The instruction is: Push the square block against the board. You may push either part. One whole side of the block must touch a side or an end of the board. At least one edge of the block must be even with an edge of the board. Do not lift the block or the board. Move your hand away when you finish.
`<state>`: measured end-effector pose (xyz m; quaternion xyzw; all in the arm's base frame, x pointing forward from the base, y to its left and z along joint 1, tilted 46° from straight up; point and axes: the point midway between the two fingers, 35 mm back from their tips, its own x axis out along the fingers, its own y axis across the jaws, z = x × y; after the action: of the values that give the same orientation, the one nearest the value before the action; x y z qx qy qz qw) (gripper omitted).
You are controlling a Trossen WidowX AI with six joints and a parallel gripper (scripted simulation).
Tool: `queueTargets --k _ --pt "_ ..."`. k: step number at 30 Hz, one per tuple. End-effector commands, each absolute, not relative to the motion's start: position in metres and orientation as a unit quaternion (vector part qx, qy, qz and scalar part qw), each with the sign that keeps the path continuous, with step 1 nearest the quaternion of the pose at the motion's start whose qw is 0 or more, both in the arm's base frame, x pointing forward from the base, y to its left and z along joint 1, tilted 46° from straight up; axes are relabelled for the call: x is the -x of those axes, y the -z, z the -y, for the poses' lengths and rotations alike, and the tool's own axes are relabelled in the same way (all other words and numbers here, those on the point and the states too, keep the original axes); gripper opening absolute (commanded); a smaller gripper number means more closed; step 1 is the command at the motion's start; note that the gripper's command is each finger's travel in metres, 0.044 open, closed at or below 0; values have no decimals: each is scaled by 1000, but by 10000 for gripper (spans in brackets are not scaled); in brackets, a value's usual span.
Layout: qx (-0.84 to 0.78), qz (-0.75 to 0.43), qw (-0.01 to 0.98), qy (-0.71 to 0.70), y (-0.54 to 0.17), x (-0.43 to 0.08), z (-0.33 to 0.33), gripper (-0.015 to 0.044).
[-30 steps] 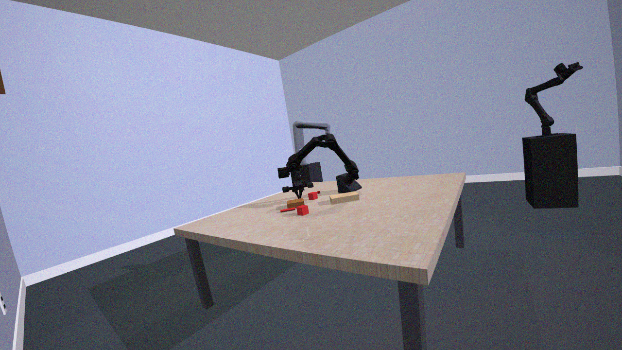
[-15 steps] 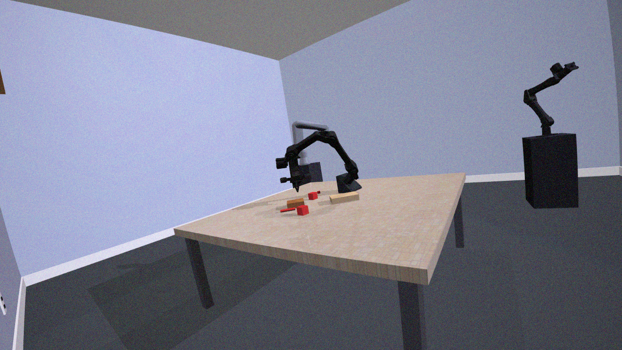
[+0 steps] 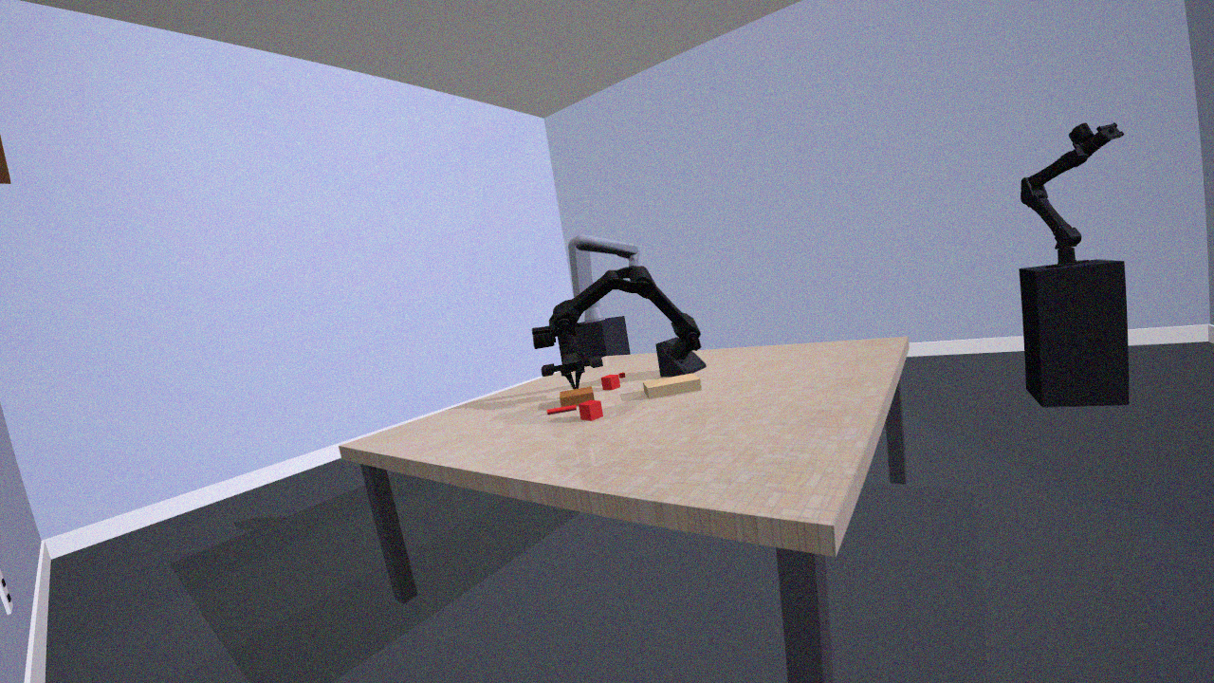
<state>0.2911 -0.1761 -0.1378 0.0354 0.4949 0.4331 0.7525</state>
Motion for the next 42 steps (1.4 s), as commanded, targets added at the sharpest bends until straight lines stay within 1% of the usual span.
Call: queueTargets --k 1,42 --pt "-41 -495 753 -431 143 -291 171 0" --pt "-40 -495 754 -430 126 -321 160 0"
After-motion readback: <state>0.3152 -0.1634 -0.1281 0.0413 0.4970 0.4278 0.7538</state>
